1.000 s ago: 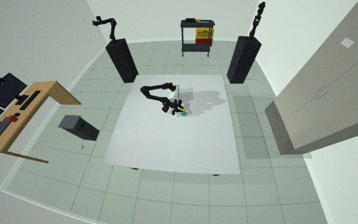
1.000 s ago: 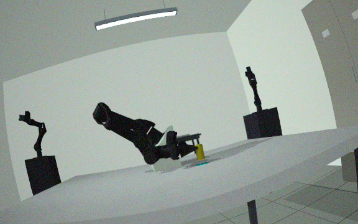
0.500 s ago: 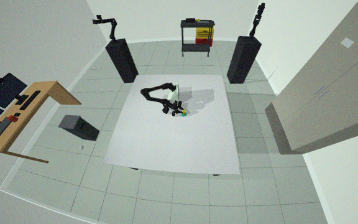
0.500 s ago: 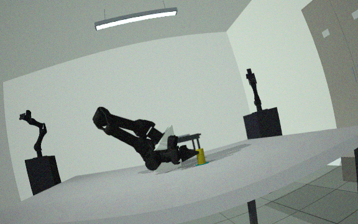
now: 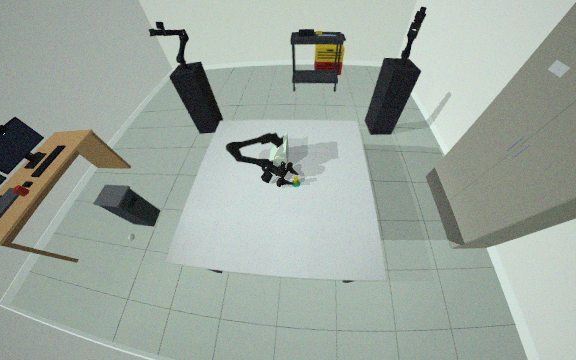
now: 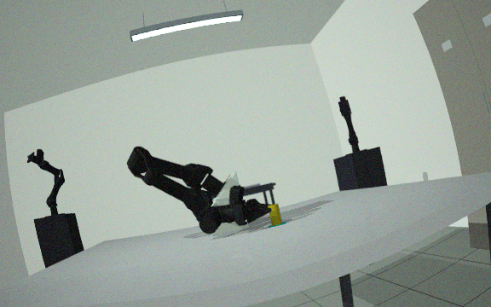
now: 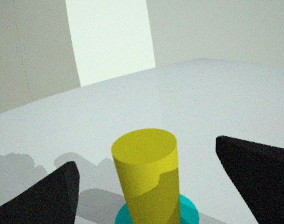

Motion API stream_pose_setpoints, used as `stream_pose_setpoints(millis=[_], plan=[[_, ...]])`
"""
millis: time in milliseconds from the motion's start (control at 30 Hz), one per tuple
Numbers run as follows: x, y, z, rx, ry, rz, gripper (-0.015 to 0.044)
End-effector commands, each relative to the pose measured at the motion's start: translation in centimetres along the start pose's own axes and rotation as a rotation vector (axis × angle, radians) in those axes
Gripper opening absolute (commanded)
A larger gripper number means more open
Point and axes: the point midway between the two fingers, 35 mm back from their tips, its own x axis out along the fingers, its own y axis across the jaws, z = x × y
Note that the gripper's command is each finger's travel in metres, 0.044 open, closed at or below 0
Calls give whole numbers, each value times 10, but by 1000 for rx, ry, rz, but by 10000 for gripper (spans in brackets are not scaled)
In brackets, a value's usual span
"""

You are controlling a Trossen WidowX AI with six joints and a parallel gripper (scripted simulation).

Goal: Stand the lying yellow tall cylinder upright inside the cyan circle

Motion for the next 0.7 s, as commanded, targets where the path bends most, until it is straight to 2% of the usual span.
stream_pose_setpoints(millis=[0,433,567,667], plan=[[0,0,1,-2,-3,-1,400],[-6,4,83,-4,-59,-60,400],[-5,5,86,6,-57,-56,400],[16,6,75,117,68,49,400]])
